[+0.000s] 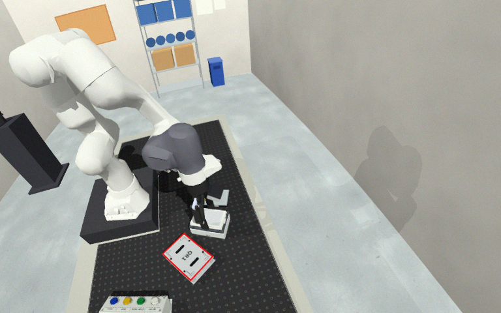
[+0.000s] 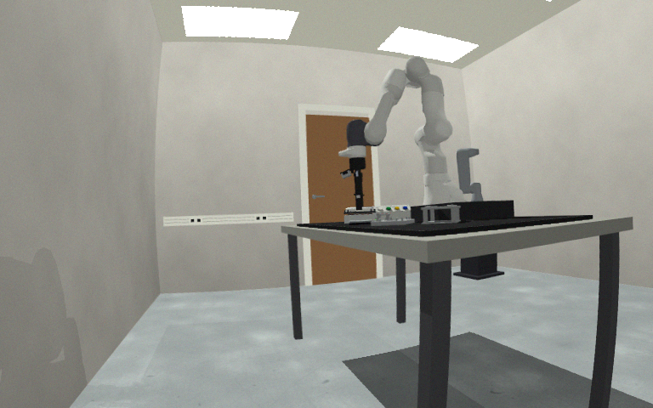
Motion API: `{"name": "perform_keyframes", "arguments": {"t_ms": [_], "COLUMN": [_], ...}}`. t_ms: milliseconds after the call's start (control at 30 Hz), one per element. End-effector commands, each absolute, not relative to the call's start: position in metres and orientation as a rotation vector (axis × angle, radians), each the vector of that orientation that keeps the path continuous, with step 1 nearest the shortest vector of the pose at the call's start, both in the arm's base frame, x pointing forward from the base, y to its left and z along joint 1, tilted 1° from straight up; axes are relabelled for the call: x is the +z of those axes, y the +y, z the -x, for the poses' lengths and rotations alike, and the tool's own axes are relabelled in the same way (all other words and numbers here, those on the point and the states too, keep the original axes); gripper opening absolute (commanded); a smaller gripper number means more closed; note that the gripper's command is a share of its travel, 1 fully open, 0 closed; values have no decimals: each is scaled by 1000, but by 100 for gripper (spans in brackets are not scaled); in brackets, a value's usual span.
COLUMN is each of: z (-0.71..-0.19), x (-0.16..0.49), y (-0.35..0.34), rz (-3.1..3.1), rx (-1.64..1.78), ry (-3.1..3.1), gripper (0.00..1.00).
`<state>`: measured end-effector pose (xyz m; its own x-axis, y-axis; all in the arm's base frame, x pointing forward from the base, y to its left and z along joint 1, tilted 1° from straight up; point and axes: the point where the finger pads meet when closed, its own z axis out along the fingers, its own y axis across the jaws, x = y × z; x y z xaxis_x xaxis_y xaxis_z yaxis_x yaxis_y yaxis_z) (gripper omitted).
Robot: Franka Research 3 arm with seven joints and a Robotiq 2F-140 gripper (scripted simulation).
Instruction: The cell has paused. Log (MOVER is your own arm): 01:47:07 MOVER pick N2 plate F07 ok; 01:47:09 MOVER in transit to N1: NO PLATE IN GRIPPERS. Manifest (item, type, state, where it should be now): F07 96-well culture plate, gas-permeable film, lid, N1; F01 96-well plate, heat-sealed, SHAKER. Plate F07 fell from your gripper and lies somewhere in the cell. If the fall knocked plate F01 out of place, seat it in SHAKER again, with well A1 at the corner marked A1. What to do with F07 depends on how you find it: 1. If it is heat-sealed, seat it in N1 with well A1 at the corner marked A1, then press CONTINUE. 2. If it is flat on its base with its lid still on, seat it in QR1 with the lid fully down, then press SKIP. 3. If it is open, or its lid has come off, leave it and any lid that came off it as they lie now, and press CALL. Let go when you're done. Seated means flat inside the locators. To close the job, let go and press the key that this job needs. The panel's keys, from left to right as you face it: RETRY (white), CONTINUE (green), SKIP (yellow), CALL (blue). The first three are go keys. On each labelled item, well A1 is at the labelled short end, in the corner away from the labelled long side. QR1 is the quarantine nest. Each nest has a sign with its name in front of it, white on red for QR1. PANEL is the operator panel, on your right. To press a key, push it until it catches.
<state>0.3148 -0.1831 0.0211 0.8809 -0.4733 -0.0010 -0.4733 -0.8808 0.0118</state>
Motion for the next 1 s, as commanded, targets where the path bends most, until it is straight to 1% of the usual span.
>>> {"name": "perform_keyframes", "arguments": {"t_ms": [0,700,733,967], "z": [-316,-316,-316,-316], "x": [19,19,19,19], "y": [-184,-184,-184,-184], "rz": [-3034,-3034,-3034,-3034], "rx": [2,2,2,2], "ry": [-761,-761,-761,-761], "gripper": [10,10,70,70]}}
